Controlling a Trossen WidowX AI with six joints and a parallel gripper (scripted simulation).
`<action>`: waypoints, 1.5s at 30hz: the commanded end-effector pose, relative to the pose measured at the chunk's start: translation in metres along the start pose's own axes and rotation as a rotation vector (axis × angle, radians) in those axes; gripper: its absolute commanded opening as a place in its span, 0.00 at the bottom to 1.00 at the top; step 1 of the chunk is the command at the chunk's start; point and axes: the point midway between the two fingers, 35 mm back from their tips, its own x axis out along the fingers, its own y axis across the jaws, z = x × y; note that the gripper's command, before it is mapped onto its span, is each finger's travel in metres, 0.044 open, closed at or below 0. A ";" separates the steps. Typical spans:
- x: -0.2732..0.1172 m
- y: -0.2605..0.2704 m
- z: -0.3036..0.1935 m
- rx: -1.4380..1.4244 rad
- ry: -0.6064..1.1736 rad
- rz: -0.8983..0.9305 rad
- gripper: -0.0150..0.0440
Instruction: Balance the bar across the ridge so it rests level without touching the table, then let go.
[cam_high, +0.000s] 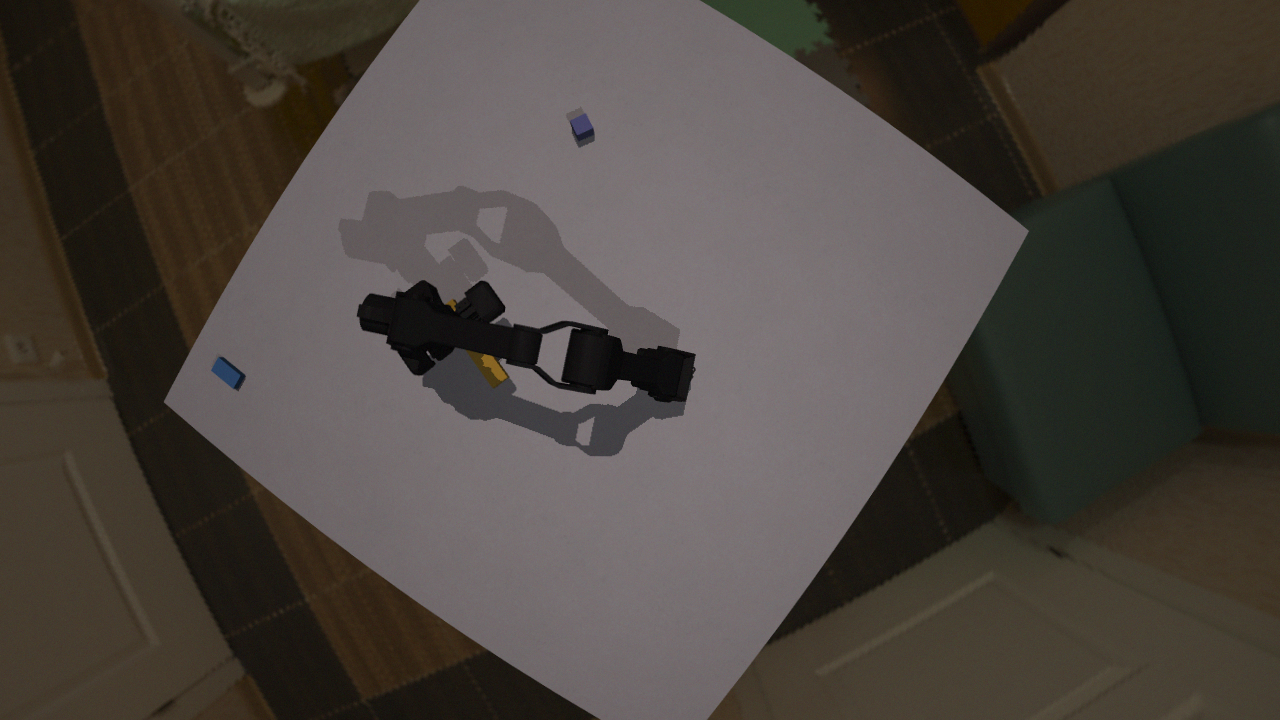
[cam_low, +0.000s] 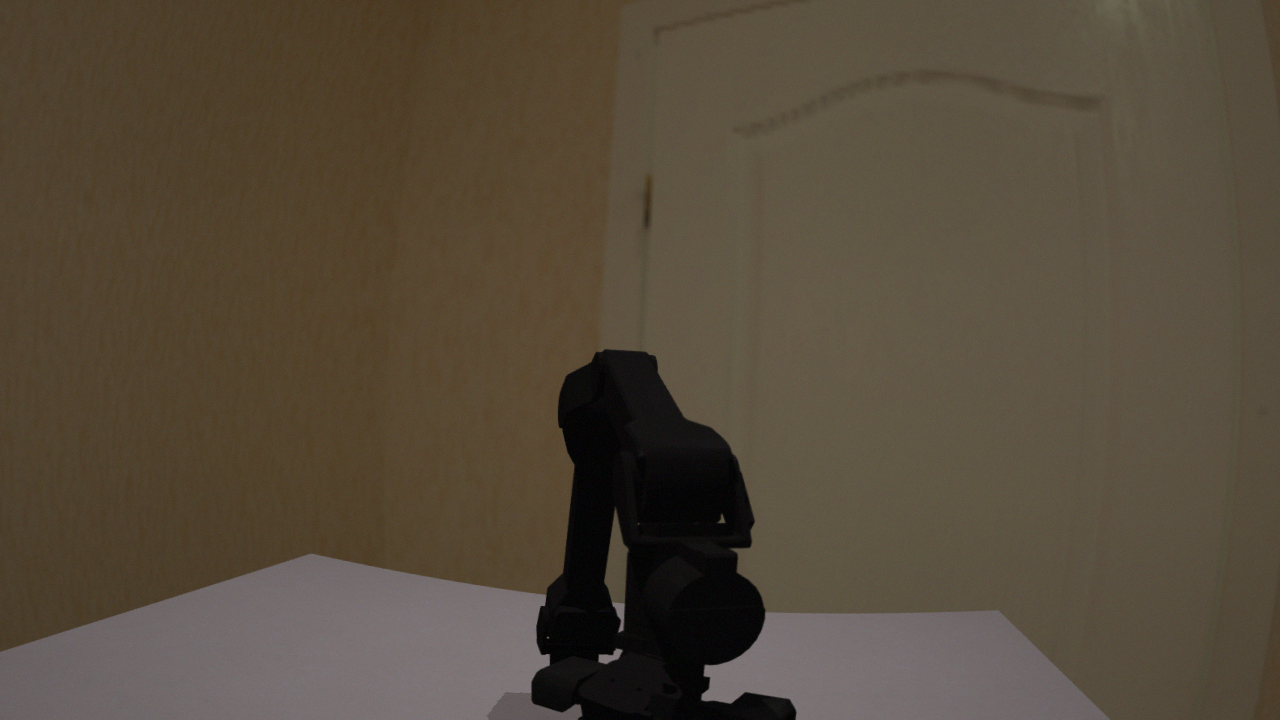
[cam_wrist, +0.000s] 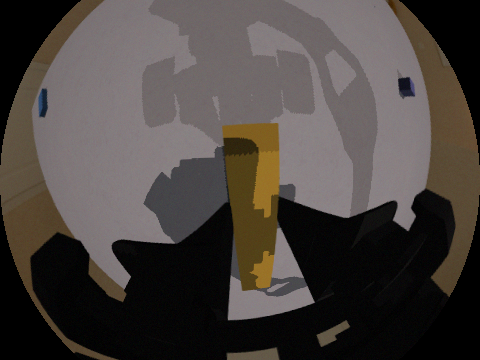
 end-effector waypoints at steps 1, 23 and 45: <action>0.000 0.000 0.000 0.000 0.000 0.000 0.25; 0.000 0.000 0.000 0.000 0.000 0.000 0.54; 0.000 0.000 0.000 0.000 0.000 0.000 0.54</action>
